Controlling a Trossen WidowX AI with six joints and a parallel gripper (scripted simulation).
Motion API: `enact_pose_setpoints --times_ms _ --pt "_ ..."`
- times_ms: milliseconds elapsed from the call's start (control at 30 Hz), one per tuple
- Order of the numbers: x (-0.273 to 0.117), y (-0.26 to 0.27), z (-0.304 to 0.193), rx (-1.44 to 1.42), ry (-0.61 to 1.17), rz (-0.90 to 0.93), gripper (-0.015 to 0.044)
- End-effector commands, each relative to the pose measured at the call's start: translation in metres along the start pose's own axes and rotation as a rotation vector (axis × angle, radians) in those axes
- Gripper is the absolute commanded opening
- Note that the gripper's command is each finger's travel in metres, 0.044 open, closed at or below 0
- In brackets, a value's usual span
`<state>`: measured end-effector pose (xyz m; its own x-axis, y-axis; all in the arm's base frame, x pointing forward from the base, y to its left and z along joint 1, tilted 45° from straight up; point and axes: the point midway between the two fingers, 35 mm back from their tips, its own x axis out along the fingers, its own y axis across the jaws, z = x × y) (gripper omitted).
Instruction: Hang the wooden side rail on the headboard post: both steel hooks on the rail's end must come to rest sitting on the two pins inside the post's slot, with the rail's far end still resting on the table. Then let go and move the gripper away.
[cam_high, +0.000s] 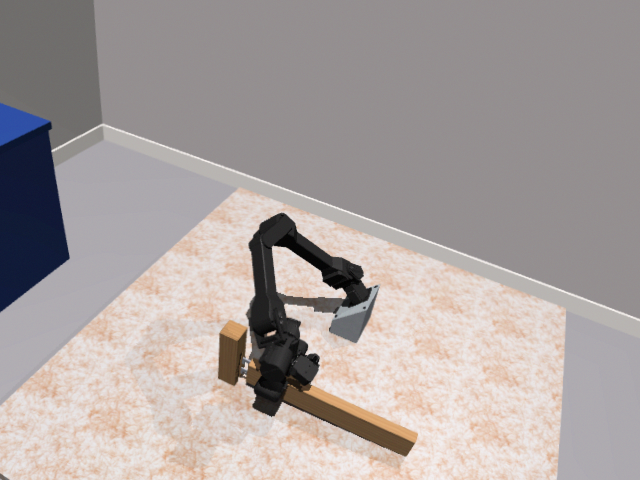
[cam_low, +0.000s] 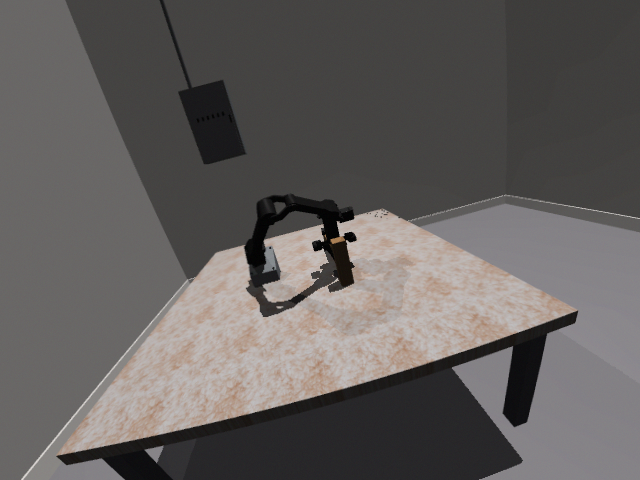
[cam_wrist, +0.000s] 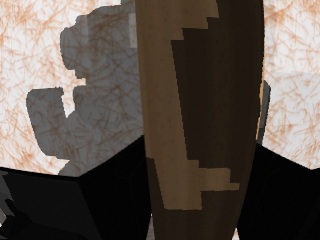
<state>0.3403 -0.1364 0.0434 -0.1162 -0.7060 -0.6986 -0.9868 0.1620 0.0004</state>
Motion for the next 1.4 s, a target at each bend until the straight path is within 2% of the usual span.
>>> enact_pose_setpoints --times_ms 0,1367 --pt "-0.0051 -0.0012 0.0025 -0.003 -0.007 -0.009 0.0" --pt "-0.0119 -0.0012 0.0025 -0.003 -0.007 -0.009 0.0"
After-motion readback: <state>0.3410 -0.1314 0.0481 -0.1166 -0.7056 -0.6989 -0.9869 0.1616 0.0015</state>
